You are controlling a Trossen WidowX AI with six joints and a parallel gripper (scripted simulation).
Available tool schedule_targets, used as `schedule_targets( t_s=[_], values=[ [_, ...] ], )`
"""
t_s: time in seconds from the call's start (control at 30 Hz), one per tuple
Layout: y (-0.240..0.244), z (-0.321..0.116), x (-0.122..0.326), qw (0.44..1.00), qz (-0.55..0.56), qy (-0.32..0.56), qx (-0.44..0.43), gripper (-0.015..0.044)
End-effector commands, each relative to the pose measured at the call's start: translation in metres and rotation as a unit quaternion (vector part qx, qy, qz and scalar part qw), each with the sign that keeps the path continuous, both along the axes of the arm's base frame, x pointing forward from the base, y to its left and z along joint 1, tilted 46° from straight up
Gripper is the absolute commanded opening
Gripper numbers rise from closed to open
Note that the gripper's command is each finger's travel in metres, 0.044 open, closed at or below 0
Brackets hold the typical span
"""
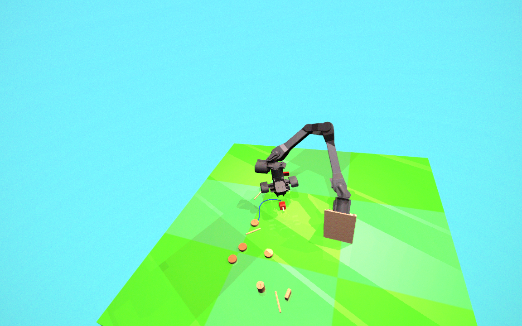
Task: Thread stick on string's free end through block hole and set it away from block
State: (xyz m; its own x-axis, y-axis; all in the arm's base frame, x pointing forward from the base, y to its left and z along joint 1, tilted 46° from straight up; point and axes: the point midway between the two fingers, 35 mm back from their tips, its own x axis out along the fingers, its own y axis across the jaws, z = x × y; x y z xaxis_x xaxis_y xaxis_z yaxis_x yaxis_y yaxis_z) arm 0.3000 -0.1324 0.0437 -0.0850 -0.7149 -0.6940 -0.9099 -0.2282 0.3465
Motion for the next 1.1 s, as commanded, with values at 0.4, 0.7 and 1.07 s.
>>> schedule_targets(
  t_s=[0.4,0.7,1.07],
  values=[
    [0.025,0.013,0.002,0.954,-0.200,-0.224,-0.022,0.0122],
    [0.035,0.004,-0.004,0.749,-0.455,-0.479,-0.048,0.0122],
    [0.044,-0.005,-0.010,0.485,-0.606,-0.627,-0.066,0.0122]
  ],
)
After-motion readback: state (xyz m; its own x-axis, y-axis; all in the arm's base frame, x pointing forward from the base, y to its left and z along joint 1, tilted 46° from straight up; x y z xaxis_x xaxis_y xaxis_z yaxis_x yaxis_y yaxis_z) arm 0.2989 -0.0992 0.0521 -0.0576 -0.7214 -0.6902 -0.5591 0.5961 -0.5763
